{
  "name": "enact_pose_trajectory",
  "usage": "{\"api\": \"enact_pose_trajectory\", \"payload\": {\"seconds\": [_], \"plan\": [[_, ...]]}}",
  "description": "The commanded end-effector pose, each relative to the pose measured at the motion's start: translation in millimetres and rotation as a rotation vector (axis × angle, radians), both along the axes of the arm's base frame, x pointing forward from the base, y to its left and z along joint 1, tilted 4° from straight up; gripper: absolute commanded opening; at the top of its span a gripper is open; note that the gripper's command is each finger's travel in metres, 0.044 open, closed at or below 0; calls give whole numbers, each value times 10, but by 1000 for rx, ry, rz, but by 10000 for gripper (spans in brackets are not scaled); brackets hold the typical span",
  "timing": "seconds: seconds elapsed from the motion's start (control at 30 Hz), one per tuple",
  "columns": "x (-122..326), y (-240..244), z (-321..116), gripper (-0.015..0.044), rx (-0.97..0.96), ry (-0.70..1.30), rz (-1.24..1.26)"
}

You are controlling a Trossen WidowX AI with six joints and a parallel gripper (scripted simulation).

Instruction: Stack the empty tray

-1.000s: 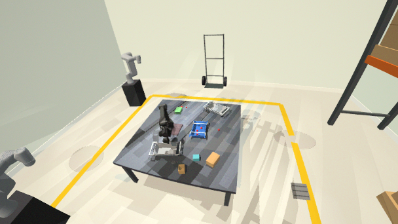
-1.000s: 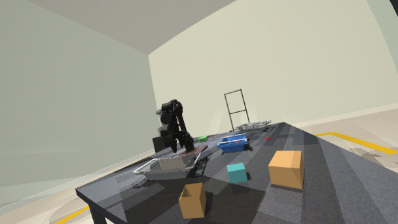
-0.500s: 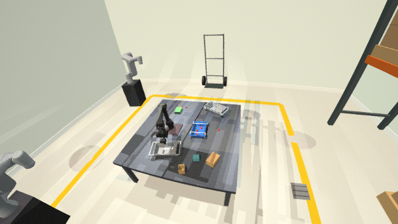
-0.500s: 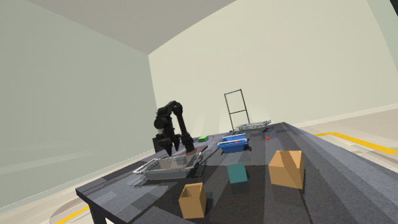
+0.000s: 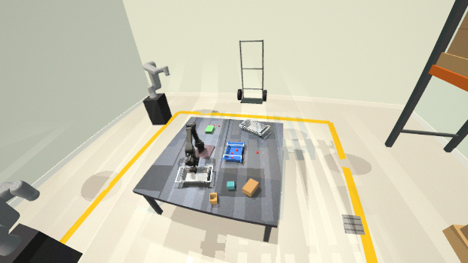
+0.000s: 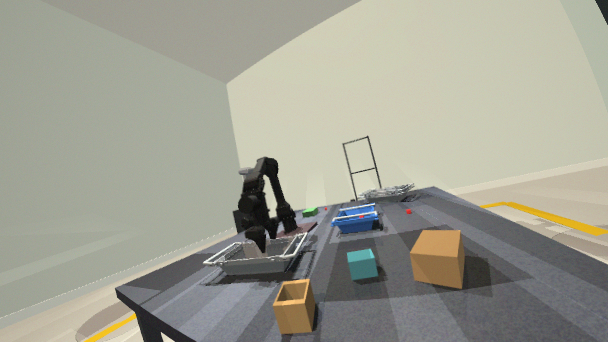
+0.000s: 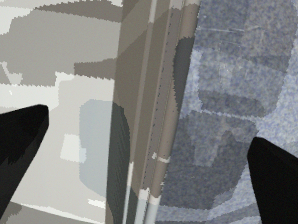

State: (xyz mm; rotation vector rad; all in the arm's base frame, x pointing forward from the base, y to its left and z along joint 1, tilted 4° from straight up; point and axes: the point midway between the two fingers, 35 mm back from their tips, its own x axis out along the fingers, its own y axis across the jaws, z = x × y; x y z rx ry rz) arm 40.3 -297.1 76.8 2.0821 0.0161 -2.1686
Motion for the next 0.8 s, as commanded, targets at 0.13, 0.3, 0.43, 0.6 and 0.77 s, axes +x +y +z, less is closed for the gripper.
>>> {"api": "enact_pose_trajectory", "payload": {"seconds": [0.13, 0.3, 0.43, 0.6, 0.77], "plan": [[-7, 23, -197, 440, 11, -1, 4], [-7, 23, -197, 440, 11, -1, 4], [-7, 23, -197, 411, 11, -1, 4], [-7, 23, -197, 337, 11, -1, 4], [-7, 23, -197, 264, 11, -1, 4]]}}
